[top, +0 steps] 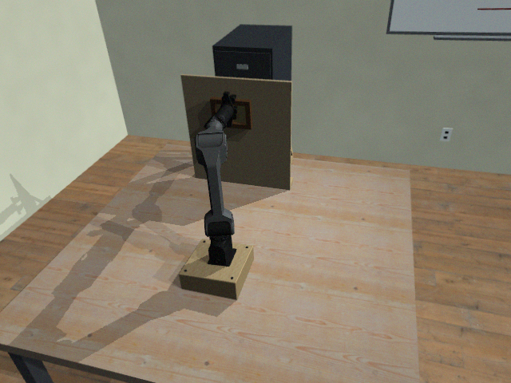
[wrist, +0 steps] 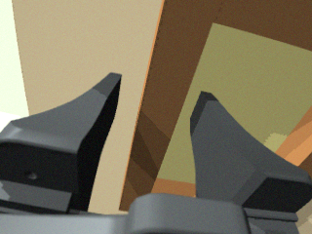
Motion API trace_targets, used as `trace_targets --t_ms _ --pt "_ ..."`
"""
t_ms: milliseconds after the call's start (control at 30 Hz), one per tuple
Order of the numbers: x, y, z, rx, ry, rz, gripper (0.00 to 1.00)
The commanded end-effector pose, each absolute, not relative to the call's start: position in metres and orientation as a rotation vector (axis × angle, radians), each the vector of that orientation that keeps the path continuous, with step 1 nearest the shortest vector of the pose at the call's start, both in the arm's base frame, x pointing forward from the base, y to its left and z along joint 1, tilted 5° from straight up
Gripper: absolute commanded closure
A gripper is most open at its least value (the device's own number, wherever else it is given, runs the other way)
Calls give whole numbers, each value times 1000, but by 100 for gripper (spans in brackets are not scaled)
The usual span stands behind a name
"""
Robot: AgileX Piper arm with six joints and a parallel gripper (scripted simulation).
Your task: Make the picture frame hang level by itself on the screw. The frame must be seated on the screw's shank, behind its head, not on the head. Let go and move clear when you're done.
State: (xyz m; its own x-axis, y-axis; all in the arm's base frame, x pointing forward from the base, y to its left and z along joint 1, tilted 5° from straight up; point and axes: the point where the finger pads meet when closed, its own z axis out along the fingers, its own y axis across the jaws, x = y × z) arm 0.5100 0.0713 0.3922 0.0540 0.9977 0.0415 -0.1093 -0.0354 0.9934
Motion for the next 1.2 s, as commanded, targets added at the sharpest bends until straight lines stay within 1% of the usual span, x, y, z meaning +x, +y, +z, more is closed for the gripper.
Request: trace_targets --t_ms 0,700,1167 --pt "510 71 393 1181 1068 1246 37" --pt "508 71 393 1181 1068 1247 37" --pt "498 72 392 1181 1067 1247 37"
